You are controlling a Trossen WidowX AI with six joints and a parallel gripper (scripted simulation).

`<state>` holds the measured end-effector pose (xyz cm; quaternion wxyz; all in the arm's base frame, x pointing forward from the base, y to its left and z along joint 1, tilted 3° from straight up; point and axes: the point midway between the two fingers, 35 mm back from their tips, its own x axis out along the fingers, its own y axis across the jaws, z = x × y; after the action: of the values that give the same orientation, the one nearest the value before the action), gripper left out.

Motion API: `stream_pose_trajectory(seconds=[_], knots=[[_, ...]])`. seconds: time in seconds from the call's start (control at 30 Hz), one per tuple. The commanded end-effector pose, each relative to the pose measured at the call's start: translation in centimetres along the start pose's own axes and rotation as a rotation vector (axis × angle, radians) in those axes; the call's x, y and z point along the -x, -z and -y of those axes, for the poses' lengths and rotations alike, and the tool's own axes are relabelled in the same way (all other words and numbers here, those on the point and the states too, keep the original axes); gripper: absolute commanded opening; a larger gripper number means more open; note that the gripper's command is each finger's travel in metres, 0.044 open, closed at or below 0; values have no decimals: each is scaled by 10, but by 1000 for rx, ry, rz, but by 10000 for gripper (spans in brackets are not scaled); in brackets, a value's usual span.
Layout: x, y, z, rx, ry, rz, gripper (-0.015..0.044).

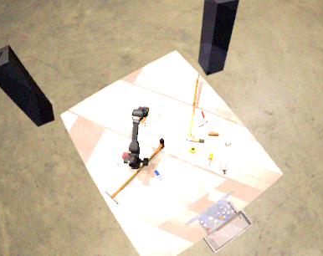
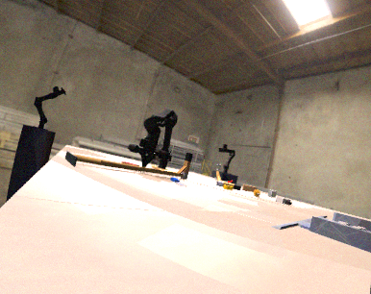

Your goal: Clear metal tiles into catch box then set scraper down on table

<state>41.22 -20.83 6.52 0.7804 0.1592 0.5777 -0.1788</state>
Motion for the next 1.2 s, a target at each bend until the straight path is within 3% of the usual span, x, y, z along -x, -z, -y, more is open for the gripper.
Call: stream_pose_trajectory(seconds=[0.0,1.17], knots=[[-5,-2,-3,-5,4,-11,0],[-8,-25,-29,-5,2,-10,0]])
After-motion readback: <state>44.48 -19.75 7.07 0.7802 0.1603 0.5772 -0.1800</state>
